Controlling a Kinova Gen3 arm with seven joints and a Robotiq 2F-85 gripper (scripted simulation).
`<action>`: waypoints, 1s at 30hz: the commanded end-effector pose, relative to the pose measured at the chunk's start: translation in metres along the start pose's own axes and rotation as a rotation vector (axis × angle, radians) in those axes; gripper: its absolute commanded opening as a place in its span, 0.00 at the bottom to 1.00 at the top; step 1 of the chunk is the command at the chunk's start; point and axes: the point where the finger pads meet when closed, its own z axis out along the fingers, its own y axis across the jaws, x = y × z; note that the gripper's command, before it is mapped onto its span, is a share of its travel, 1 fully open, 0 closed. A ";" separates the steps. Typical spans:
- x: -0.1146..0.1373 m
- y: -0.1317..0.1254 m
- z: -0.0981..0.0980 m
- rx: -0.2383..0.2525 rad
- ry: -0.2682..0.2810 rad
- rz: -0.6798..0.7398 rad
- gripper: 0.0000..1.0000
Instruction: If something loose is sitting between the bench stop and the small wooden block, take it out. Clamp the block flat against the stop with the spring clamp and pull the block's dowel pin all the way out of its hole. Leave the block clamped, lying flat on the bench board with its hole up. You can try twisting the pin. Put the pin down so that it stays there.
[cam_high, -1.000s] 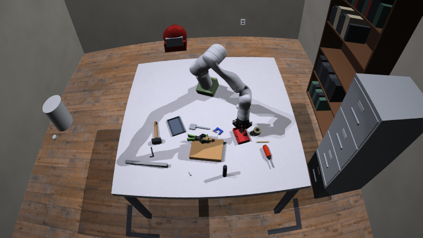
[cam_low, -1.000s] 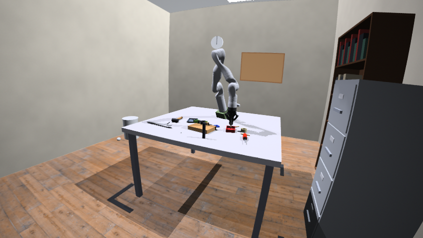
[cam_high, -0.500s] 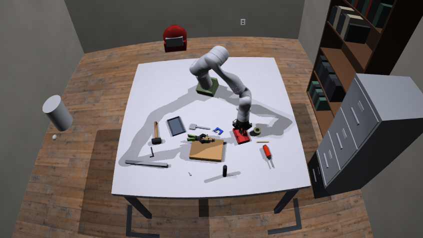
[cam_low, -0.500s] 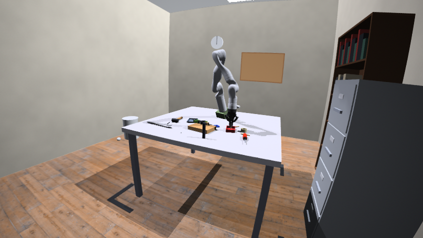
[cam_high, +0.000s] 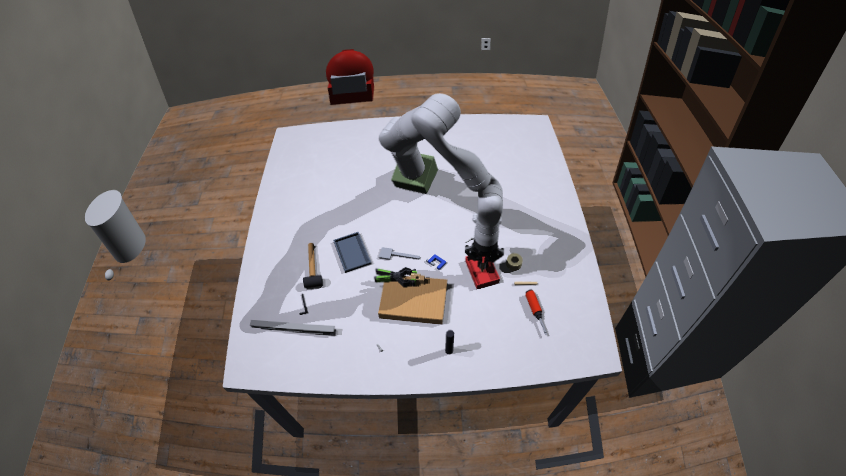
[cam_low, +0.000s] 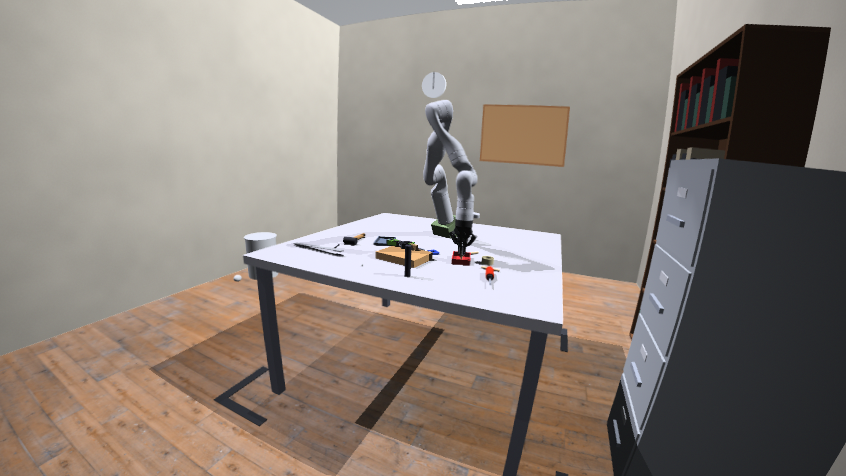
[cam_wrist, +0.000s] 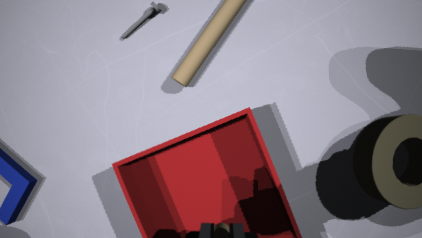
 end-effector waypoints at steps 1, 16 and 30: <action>0.000 0.001 0.000 -0.001 -0.001 0.000 0.10; 0.000 0.001 0.003 -0.001 -0.001 0.000 0.10; 0.000 0.001 0.004 -0.001 -0.001 0.000 0.10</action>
